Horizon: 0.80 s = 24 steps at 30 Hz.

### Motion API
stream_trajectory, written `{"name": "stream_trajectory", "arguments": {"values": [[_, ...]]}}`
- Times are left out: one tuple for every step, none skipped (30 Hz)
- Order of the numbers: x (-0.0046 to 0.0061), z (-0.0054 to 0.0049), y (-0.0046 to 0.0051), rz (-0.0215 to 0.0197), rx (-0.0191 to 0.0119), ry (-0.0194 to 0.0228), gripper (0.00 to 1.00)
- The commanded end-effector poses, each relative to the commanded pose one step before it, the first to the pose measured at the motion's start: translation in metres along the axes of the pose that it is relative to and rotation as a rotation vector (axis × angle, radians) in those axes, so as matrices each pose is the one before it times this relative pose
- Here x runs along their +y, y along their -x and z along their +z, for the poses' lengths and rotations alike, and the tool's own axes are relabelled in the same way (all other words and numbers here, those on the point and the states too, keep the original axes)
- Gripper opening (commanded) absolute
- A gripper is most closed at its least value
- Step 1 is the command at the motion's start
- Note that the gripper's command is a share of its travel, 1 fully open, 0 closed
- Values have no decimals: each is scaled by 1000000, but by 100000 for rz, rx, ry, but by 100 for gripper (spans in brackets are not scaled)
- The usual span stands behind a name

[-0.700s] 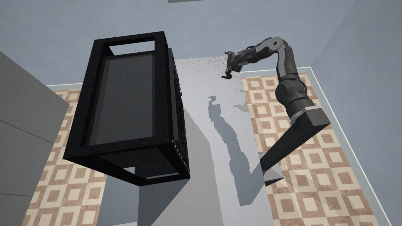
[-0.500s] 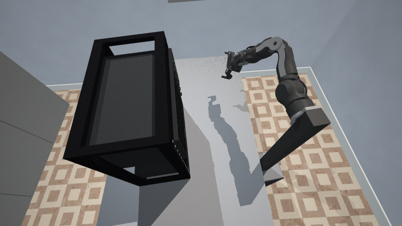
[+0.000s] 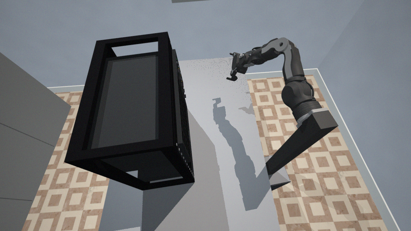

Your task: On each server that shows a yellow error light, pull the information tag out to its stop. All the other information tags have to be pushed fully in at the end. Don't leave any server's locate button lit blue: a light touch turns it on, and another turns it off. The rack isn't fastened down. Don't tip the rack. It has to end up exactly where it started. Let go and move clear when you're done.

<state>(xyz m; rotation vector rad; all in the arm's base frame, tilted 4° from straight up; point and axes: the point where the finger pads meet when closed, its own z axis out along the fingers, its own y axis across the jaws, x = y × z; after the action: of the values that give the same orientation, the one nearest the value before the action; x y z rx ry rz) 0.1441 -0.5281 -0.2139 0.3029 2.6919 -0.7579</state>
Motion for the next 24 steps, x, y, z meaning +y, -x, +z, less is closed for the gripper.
{"name": "stream_trajectory", "arguments": {"values": [[-1272,-528,1015,62,-272,-326,100],[0,0,0,0,0,0,100],[0,0,0,0,0,0,100],[0,0,0,0,0,0,100],[0,0,0,0,0,0,100],[0,0,0,0,0,0,100],[0,0,0,0,0,0,100],[0,0,0,0,0,0,100],[0,0,0,0,0,0,100],[0,0,0,0,0,0,100],[0,0,0,0,0,0,100],[0,0,0,0,0,0,100],[0,0,0,0,0,0,100],[23,11,-7,3,1,0,100],[158,74,-46,24,10,-1,100],[415,195,-121,62,25,-3,100],[785,366,-228,118,48,-6,100],[1529,560,-341,169,72,217,100],[1394,421,-304,229,69,221,100],[1447,495,-569,228,155,172,100],[1860,632,-734,278,201,217,100],[2352,720,-609,364,171,285,100],[2873,816,-525,450,154,355,100],[3399,942,-548,529,140,421,100]]}}
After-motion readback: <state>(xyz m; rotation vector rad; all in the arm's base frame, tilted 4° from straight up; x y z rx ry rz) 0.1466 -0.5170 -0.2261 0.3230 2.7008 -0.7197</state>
